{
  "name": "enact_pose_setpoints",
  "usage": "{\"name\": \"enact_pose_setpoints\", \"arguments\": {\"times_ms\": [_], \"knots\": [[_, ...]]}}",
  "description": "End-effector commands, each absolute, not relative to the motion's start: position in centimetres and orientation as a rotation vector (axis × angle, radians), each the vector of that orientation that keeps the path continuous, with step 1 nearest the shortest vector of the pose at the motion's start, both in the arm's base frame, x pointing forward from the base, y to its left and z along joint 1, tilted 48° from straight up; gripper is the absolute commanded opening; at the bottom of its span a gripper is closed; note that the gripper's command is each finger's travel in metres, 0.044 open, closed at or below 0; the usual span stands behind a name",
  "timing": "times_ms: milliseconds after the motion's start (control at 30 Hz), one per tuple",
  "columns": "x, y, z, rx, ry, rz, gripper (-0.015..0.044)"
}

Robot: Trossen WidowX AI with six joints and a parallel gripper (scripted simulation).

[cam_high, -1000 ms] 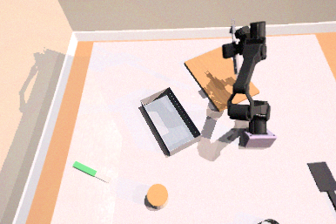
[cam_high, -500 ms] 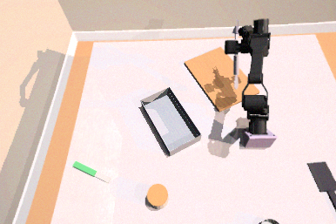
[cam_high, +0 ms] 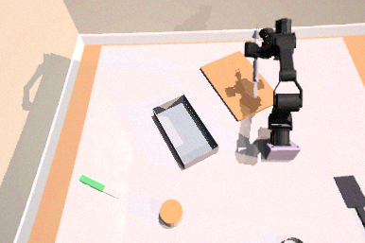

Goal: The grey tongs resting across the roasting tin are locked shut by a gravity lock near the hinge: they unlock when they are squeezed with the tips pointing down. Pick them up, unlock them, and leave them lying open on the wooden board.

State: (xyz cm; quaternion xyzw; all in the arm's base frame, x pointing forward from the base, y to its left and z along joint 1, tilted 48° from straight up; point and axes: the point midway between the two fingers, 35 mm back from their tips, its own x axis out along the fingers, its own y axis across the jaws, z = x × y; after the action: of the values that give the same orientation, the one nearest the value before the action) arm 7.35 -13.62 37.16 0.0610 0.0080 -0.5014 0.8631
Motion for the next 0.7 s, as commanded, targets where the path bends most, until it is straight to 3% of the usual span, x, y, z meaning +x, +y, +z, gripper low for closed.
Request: {"name": "enact_pose_setpoints", "arguments": {"times_ms": [0, 667], "knots": [[7.6, -14.2, 37.5, 0.165, 0.017, -1.032, -0.0150], [8.1, -15.8, 36.5, 0.319, 0.085, -1.028, -0.0150]]}}
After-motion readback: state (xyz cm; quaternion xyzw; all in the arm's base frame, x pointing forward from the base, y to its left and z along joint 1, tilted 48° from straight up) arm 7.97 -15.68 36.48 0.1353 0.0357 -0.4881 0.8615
